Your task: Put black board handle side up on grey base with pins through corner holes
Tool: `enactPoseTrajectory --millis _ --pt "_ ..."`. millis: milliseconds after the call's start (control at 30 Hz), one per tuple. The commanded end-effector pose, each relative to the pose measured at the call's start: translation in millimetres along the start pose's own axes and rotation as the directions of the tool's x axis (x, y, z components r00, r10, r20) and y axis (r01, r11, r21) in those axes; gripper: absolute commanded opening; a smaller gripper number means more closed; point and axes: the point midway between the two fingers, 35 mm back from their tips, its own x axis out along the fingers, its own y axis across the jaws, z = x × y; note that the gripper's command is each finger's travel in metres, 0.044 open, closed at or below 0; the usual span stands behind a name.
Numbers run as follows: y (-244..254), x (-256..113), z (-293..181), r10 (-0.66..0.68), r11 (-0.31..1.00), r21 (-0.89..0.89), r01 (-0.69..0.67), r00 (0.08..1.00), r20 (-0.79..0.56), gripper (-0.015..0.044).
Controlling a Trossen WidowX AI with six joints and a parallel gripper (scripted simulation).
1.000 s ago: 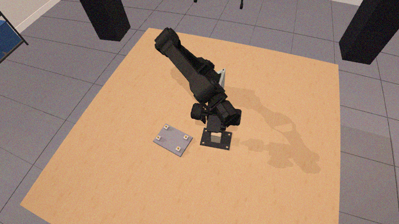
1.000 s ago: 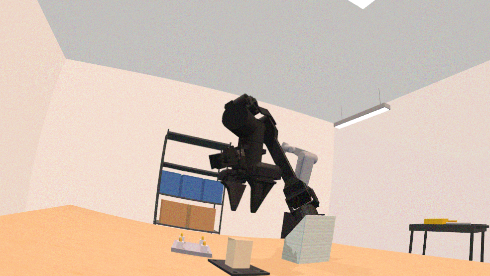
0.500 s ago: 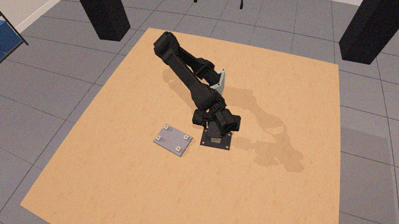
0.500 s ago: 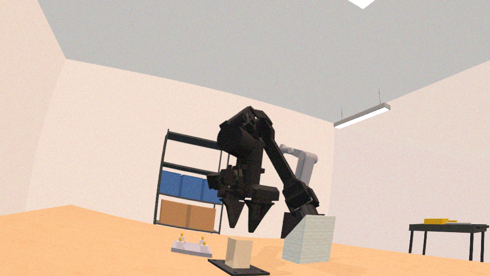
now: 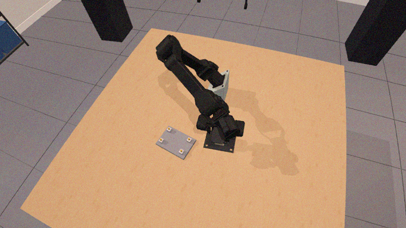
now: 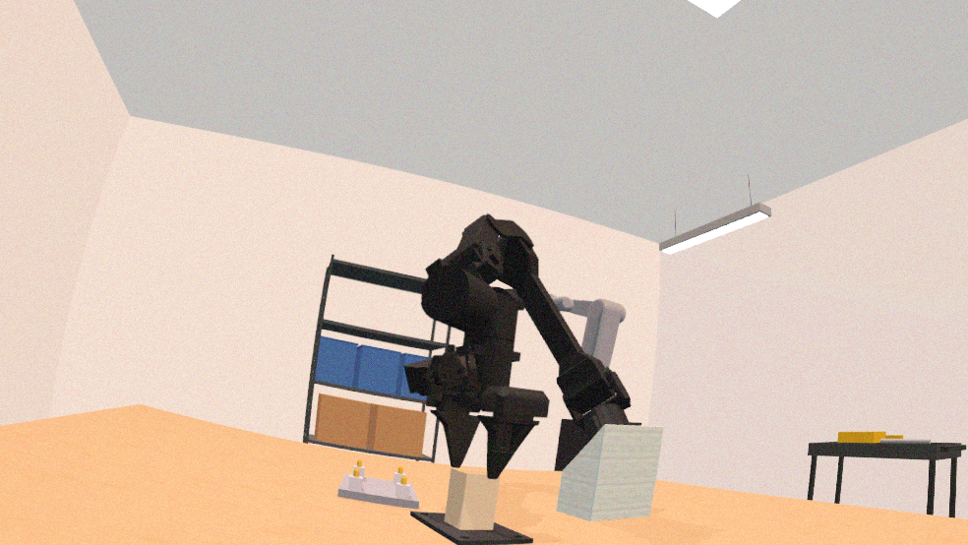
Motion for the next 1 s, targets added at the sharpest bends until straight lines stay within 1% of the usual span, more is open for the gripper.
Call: enactPoseTrajectory --millis 0,900,967 --pt "-0.5 8.2 -1.5 -0.01 1.0 -0.01 0.01 1.0 -0.004 0.044" --pt "-2.1 48.3 -3.8 -0.013 1.0 -0.009 0.013 1.0 -0.004 0.044" --pt "-2.1 48.3 -3.8 -0.013 1.0 -0.009 0.013 1.0 -0.004 0.0387"
